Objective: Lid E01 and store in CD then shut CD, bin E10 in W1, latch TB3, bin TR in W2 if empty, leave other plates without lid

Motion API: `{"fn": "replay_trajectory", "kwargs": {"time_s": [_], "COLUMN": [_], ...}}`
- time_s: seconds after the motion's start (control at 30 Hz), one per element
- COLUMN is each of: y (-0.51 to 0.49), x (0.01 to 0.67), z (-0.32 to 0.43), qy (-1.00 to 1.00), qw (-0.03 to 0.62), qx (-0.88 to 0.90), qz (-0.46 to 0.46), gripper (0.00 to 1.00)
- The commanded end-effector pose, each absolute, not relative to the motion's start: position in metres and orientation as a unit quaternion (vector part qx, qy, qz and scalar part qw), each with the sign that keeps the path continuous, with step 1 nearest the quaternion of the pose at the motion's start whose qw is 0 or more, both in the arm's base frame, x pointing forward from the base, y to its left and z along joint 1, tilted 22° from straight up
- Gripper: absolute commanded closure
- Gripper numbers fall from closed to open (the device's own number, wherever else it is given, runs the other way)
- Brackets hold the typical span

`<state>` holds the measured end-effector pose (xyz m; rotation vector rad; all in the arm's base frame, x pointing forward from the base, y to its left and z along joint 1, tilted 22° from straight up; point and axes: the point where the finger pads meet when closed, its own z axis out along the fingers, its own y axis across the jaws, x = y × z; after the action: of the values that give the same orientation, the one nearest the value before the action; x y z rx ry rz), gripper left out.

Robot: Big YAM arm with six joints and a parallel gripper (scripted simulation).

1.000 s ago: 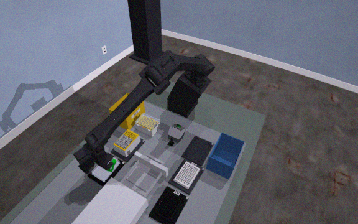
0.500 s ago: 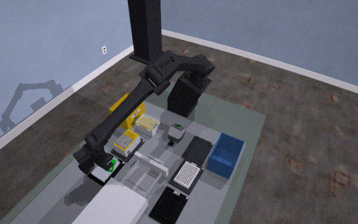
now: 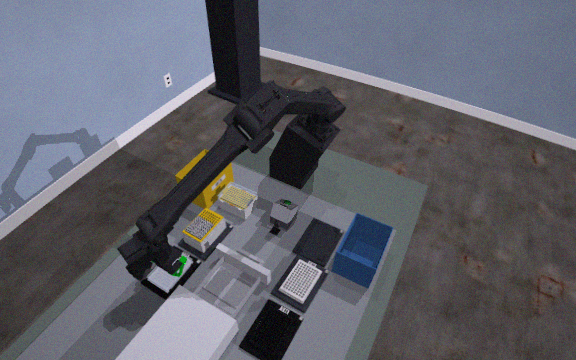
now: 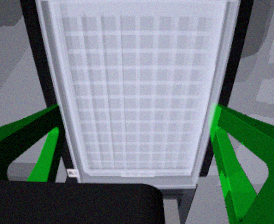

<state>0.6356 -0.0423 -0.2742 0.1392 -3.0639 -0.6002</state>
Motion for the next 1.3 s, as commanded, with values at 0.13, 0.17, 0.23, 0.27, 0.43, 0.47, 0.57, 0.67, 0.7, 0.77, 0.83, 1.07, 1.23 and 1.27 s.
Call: {"fn": "replay_trajectory", "kwargs": {"time_s": [0.13, 0.17, 0.23, 0.27, 0.43, 0.47, 0.57, 0.67, 0.7, 0.77, 0.83, 1.07, 1.23, 1.27], "y": [-0.045, -0.045, -0.045, -0.045, -0.045, -0.045, -0.045, -0.05, -0.05, -0.043, -0.041, -0.043, -0.041, -0.04], "x": [0.662, 0.662, 0.662, 0.663, 0.664, 0.665, 0.665, 0.659, 0.659, 0.663, 0.663, 0.665, 0.663, 0.664], "z": [-0.26, -0.26, -0.26, -0.26, -0.257, -0.256, -0.256, -0.255, -0.255, -0.261, -0.265, -0.264, -0.267, -0.267], "qy": [-0.981, -0.981, -0.981, -0.981, -0.981, -0.981, -0.981, -0.981, -0.981, -0.981, -0.981, -0.981, -0.981, -0.981], "qw": [-0.015, -0.015, -0.014, -0.015, -0.017, -0.018, -0.018, -0.018, -0.018, -0.017, -0.016, -0.021, -0.018, -0.019], "qx": [0.045, 0.045, 0.045, 0.045, 0.046, 0.046, 0.046, 0.045, 0.045, 0.046, 0.047, 0.046, 0.047, 0.047], "qz": [-0.189, -0.189, -0.189, -0.189, -0.189, -0.188, -0.188, -0.188, -0.188, -0.188, -0.189, -0.188, -0.188, -0.188], "gripper": [1.0, 1.0, 1.0, 1.0, 1.0, 1.0, 1.0, 1.0, 1.0, 1.0, 1.0, 1.0, 1.0, 1.0]}}
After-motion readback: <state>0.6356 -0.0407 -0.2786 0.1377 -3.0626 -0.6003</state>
